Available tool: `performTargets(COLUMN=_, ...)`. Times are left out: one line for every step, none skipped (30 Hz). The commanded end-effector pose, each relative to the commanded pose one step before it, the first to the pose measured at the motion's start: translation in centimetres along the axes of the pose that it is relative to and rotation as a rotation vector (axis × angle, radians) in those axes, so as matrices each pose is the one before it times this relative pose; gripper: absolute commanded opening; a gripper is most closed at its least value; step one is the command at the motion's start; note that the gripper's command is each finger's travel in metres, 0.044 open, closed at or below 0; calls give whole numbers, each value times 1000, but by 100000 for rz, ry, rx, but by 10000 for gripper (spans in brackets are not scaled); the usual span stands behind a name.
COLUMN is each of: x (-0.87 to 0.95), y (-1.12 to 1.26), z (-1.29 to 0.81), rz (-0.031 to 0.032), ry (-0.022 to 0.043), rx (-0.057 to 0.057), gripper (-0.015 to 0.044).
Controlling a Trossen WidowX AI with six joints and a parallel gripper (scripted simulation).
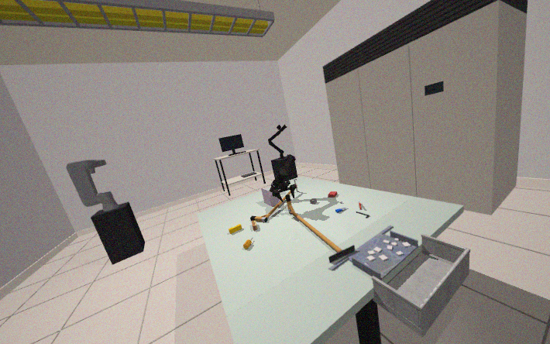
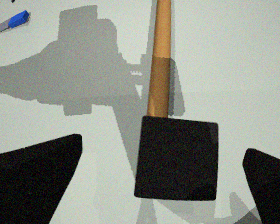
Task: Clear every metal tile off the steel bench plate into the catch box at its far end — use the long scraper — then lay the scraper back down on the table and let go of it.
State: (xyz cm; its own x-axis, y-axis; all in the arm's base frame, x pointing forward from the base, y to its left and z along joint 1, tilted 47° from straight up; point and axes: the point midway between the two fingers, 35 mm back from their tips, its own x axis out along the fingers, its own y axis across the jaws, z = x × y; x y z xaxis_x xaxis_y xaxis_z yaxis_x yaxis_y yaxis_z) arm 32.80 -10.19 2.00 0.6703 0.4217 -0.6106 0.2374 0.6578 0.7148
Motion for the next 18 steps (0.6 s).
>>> performTargets(x=708, y=-37, z=-107, rz=-333, ry=9, rx=580, gripper=440)
performTargets(x=162, y=16, z=-12, rz=35, ry=-23, rx=7, gripper=440)
performTargets(x=161, y=17, z=-13, rz=37, ry=-25, rx=8, gripper=440)
performTargets(x=161, y=17, z=-14, rz=40, ry=-26, rx=9, gripper=440)
performTargets(x=161, y=18, z=-15, rz=42, ry=-27, rx=9, gripper=440)
performTargets(x=161, y=19, z=-16, rz=44, ry=-28, rx=10, gripper=440)
performTargets(x=160, y=20, z=-17, rz=47, ry=-29, rx=11, gripper=440)
performTargets(x=160, y=21, z=-18, rz=49, ry=-30, rx=12, gripper=440)
performTargets(x=160, y=21, z=-19, rz=51, ry=-31, rx=13, gripper=440)
performTargets(x=159, y=22, z=-20, rz=54, ry=-32, rx=14, gripper=440)
performTargets(x=159, y=23, z=-21, rz=56, ry=-33, rx=14, gripper=440)
performTargets(x=128, y=19, z=-18, rz=47, ry=-27, rx=12, gripper=440)
performTargets(x=78, y=12, z=-11, rz=29, ry=-17, rx=8, gripper=440)
performTargets(x=-437, y=35, z=108, rz=318, ry=71, rx=-603, gripper=414)
performTargets(x=0, y=0, z=0, rz=0, ry=0, rx=0, gripper=387)
performTargets(x=0, y=0, z=0, rz=0, ry=0, rx=0, gripper=361)
performTargets(x=0, y=0, z=0, rz=0, ry=0, rx=0, gripper=335)
performTargets(x=0, y=0, z=0, rz=0, ry=0, rx=0, gripper=309)
